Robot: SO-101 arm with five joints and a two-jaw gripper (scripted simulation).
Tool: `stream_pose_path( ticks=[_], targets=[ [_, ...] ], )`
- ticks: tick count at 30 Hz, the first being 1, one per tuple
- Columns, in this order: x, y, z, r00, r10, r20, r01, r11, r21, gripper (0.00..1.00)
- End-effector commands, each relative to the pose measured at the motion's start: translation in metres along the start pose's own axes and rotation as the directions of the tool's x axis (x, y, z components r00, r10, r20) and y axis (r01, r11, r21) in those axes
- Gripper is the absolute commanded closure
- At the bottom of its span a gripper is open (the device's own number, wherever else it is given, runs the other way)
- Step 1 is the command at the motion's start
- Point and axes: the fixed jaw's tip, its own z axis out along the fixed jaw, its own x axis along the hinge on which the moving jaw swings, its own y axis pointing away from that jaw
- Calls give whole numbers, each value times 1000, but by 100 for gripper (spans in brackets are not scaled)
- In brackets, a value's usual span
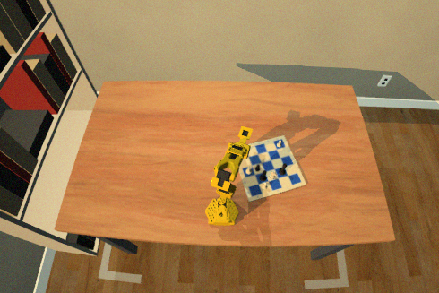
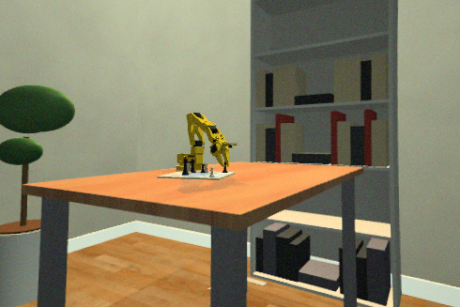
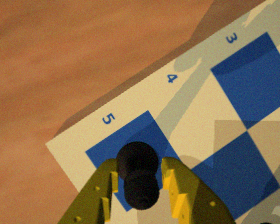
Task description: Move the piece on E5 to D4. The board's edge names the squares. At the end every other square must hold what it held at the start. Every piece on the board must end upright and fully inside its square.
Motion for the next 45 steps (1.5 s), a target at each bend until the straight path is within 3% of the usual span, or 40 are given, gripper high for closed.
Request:
stream_pose_path(
  ticks=[1, 10, 45],
  targets=[
    [6, 3, 3, 1000, 0, -23, 0, 1000, -7, 90],
    [13, 3, 5, 1000, 0, -24, 0, 1000, -8, 90],
    [11, 3, 3, 1000, 0, -23, 0, 1000, -8, 90]
  ],
)
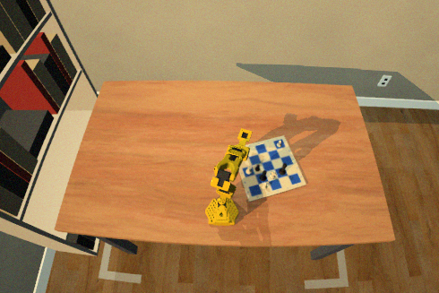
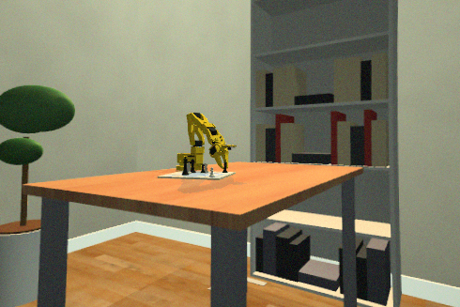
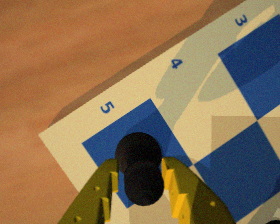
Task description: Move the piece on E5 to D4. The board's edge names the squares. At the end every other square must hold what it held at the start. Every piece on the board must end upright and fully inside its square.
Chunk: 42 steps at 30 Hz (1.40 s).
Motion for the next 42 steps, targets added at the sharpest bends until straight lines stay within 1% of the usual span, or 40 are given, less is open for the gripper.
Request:
stream_pose_path(
  ticks=[1, 19, 42],
  targets=[
    [2, 3, 0, 1000, 0, -12, 0, 1000, -7, 90],
    [2, 1, 0, 1000, 1, -12, -1, 1000, -3, 90],
    [-4, -3, -2, 1000, 15, -12, -15, 1000, 6, 90]
  ],
)
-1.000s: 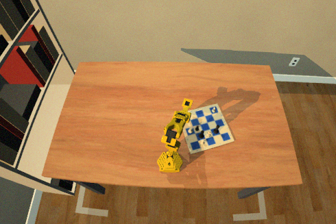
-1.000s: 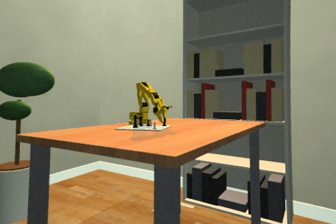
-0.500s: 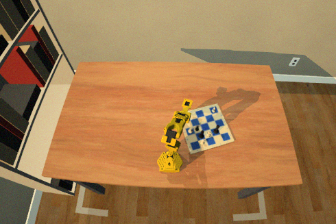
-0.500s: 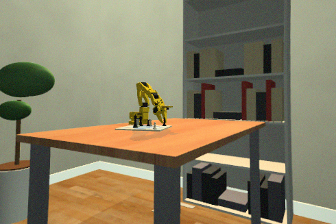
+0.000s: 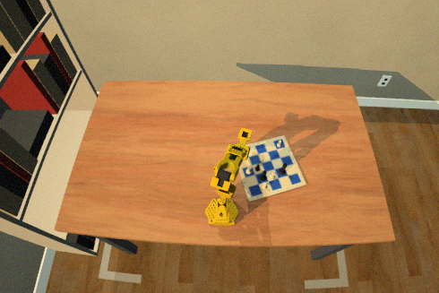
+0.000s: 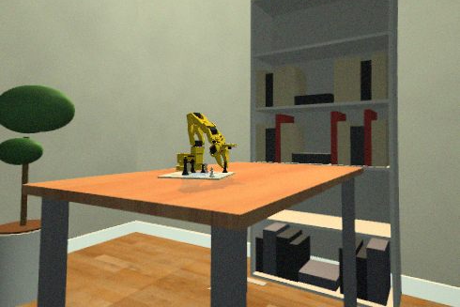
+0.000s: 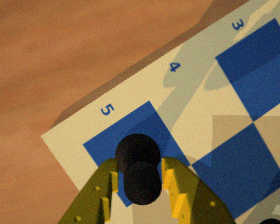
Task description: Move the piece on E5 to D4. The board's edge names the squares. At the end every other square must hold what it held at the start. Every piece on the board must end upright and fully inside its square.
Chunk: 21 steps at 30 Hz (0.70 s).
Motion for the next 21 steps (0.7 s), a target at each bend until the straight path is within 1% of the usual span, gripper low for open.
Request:
stream_pose_path(
  ticks=[1, 16, 21],
  targets=[
    [-1, -3, -1, 1000, 15, -5, -15, 1000, 6, 90],
    [-1, -3, -1, 1000, 15, -5, -15, 1000, 6, 92],
    [-1, -3, -1, 1000, 15, -5, -15, 1000, 6, 94]
  ],
)
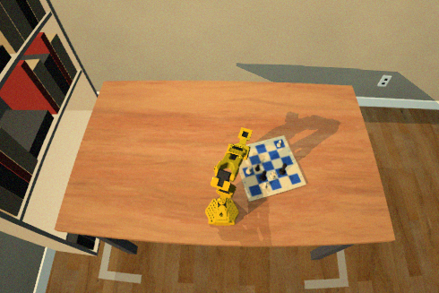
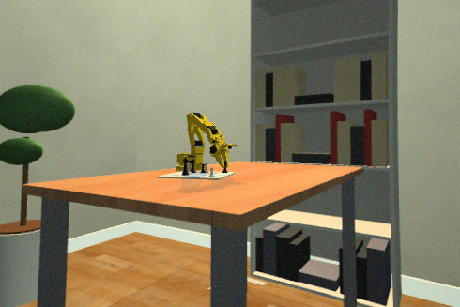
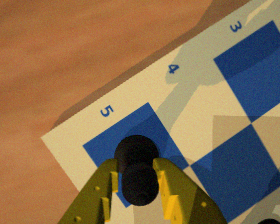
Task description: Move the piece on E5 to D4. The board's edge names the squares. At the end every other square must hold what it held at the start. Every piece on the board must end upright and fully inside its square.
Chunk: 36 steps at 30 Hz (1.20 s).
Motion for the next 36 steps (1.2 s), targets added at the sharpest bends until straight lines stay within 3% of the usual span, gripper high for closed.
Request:
stream_pose_path(
  ticks=[1, 10, 36],
  targets=[
    [0, -2, 0, 1000, 13, -7, -13, 1000, 5, 95],
    [0, -2, 0, 1000, 13, -7, -13, 1000, 5, 99],
    [0, -2, 0, 1000, 13, -7, -13, 1000, 5, 100]
  ],
)
